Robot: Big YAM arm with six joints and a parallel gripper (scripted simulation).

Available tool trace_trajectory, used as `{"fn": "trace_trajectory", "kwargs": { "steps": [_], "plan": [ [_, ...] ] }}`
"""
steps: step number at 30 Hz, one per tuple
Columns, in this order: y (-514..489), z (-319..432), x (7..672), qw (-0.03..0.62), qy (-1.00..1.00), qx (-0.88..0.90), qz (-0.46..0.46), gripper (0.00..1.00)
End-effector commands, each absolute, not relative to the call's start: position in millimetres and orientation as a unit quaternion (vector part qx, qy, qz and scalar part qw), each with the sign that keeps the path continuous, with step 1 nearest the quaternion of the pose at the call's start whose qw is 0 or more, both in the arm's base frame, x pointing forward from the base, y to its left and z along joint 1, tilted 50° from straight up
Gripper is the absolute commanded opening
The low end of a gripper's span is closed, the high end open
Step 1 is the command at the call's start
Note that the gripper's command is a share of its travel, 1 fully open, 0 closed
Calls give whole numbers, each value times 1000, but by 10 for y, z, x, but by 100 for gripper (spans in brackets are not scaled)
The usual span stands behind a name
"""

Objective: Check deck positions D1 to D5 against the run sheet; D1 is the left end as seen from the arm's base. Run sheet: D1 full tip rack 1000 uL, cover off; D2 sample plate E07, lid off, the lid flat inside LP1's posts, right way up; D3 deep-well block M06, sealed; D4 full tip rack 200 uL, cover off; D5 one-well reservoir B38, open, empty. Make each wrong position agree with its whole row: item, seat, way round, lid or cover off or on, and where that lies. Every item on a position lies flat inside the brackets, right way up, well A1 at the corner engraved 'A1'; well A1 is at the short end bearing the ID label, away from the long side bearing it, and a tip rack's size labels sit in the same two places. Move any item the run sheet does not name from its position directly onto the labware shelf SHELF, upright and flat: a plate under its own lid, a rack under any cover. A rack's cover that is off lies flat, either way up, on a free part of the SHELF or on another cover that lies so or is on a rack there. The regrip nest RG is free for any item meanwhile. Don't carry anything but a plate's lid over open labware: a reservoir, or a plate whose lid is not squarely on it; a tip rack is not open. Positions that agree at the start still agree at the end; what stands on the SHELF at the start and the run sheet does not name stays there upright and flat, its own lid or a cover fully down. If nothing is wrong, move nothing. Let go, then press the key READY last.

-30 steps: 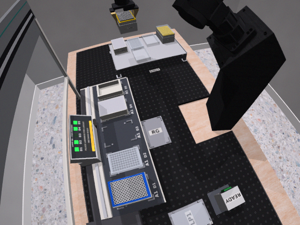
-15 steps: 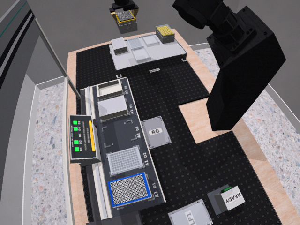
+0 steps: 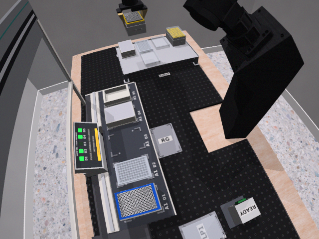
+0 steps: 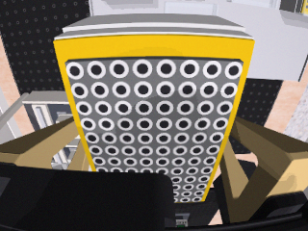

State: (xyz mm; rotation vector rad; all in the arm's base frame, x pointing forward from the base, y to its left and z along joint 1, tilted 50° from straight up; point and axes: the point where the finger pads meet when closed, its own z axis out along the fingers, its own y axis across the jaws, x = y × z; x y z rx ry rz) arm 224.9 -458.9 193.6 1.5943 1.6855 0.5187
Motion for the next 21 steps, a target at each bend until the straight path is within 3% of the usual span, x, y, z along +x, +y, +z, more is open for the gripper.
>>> {"fn": "trace_trajectory", "kwargs": {
  "steps": [1,8,21],
  "plan": [
    [-4704,2176,2120,392,653,621,185,0],
    [-4585,2553,2547,393,659,612,191,0],
    [-4619,2458,2468,383,650,627,193,0]
  ]
}}
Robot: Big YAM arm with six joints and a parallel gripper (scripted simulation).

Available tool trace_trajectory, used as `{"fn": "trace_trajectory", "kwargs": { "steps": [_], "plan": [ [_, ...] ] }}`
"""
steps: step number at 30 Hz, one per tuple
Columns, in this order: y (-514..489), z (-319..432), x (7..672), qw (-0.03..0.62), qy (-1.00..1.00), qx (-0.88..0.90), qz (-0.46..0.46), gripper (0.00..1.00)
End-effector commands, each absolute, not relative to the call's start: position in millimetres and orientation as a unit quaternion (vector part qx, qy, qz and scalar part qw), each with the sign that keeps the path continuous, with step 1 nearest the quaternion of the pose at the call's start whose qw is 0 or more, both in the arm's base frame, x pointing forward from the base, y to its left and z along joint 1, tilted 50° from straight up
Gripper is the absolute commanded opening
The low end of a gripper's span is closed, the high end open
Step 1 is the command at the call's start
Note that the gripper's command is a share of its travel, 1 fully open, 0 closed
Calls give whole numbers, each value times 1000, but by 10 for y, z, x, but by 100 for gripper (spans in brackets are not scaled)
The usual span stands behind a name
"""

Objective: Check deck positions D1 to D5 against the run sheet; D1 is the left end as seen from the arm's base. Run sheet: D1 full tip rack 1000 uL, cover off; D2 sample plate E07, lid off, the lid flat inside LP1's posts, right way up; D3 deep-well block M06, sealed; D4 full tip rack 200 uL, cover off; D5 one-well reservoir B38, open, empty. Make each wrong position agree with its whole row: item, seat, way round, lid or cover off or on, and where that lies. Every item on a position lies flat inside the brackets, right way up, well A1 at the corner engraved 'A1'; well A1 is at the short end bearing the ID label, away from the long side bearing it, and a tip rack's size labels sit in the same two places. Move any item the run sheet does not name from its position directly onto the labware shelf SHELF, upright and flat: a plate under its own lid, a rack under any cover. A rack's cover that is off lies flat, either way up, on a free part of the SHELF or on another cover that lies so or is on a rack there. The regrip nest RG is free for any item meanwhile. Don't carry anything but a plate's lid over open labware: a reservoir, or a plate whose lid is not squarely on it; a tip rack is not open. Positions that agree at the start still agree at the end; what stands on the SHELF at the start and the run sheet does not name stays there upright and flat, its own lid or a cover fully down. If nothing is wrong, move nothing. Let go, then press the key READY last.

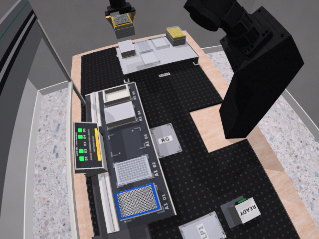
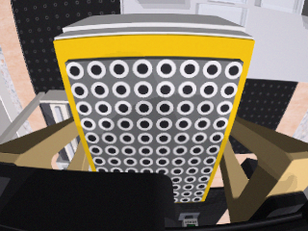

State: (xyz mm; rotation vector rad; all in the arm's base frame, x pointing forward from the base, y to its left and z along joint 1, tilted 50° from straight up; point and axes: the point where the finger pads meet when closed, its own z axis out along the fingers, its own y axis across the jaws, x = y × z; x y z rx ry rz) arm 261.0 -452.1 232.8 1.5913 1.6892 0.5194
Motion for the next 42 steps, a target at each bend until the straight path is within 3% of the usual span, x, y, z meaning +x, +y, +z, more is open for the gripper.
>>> {"fn": "trace_trajectory", "kwargs": {
  "steps": [1,42],
  "plan": [
    [-4662,2516,2478,390,651,623,189,0],
    [-4656,2385,2429,388,652,623,189,0]
  ]
}}
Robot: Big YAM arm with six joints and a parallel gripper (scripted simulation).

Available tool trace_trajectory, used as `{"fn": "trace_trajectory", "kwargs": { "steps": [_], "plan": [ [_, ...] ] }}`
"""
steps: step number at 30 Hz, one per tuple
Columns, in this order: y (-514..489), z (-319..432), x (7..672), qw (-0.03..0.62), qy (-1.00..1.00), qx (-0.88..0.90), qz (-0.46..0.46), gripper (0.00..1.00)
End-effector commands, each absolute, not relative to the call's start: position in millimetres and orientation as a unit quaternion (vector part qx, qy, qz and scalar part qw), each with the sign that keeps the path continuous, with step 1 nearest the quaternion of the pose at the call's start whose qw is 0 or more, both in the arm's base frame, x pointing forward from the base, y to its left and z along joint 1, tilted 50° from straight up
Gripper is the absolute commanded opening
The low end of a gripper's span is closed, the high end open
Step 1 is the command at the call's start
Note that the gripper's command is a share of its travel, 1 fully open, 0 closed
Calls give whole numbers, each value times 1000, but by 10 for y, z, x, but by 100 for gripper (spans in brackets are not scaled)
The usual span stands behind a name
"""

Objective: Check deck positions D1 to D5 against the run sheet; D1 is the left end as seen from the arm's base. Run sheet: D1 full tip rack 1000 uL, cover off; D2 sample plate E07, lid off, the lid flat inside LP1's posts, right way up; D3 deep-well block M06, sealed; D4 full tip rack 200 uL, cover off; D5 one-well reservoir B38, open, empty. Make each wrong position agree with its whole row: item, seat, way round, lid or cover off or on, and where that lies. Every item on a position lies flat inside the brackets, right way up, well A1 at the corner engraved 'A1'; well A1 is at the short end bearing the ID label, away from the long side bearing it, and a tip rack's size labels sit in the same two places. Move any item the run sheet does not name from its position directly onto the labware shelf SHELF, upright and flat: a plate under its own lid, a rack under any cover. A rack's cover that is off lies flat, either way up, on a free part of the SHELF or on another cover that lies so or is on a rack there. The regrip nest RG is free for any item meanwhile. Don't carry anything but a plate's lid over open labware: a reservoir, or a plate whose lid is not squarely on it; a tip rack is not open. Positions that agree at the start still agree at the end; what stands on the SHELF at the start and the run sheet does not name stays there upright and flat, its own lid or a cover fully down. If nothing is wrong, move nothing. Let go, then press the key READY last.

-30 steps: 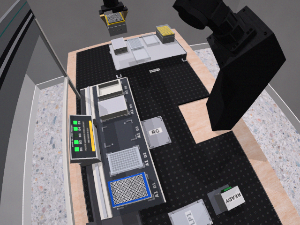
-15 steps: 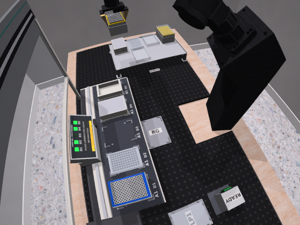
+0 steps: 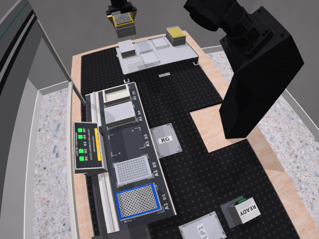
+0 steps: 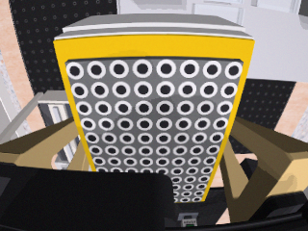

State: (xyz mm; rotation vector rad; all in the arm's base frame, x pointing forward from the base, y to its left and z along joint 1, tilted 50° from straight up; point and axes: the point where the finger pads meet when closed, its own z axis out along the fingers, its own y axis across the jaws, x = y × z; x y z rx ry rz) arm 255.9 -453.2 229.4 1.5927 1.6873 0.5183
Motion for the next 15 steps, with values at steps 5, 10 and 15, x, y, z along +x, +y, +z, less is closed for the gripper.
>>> {"fn": "trace_trajectory", "kwargs": {
  "steps": [5,10,15],
  "plan": [
    [-4650,2368,2426,387,652,624,190,0],
    [-4643,2352,2423,387,652,624,190,0],
    [-4650,2365,2423,387,652,624,190,0]
  ]
}}
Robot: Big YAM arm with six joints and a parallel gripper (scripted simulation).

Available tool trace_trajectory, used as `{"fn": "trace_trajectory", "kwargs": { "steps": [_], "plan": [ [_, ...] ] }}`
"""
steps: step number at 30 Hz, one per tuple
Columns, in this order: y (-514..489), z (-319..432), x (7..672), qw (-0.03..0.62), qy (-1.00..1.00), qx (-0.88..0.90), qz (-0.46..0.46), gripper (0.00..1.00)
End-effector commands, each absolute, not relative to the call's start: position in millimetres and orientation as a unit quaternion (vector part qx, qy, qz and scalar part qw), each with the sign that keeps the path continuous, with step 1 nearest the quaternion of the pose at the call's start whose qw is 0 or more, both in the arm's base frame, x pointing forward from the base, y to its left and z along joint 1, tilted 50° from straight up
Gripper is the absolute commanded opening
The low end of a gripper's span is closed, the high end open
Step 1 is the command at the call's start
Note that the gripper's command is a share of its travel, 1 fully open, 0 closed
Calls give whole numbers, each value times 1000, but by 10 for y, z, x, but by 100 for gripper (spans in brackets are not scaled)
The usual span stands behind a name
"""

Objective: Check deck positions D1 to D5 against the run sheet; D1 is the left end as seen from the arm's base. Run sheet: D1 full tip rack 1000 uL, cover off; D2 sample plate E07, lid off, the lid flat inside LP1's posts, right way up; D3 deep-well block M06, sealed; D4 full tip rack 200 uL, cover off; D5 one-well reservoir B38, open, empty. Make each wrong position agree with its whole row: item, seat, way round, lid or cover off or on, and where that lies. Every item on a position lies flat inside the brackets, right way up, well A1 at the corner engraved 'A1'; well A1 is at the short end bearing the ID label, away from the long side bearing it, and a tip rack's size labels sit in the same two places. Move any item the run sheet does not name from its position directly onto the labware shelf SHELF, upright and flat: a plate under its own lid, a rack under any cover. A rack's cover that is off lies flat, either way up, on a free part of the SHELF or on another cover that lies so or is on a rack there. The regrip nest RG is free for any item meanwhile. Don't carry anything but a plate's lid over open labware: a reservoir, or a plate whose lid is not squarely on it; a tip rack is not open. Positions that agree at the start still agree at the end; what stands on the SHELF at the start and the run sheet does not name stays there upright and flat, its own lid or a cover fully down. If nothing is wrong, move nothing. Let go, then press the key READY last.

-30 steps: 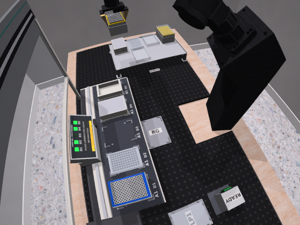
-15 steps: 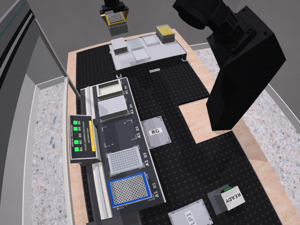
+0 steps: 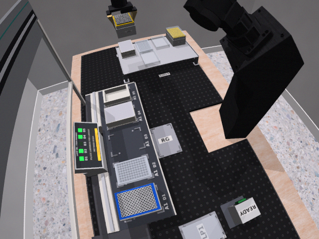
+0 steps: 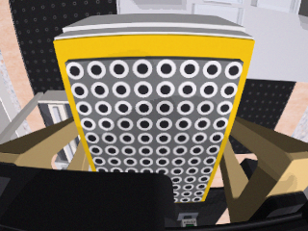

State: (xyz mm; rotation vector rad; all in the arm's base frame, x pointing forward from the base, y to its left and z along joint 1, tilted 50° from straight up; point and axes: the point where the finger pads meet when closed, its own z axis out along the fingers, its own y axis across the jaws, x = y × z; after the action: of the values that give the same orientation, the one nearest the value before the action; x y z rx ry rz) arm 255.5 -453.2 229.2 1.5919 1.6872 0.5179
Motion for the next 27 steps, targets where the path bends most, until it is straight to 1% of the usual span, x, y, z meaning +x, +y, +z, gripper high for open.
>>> {"fn": "trace_trajectory", "kwargs": {
  "steps": [1,27],
  "plan": [
    [-4651,2366,2423,387,652,624,190,0],
    [-4656,2365,2422,388,652,623,190,0]
  ]
}}
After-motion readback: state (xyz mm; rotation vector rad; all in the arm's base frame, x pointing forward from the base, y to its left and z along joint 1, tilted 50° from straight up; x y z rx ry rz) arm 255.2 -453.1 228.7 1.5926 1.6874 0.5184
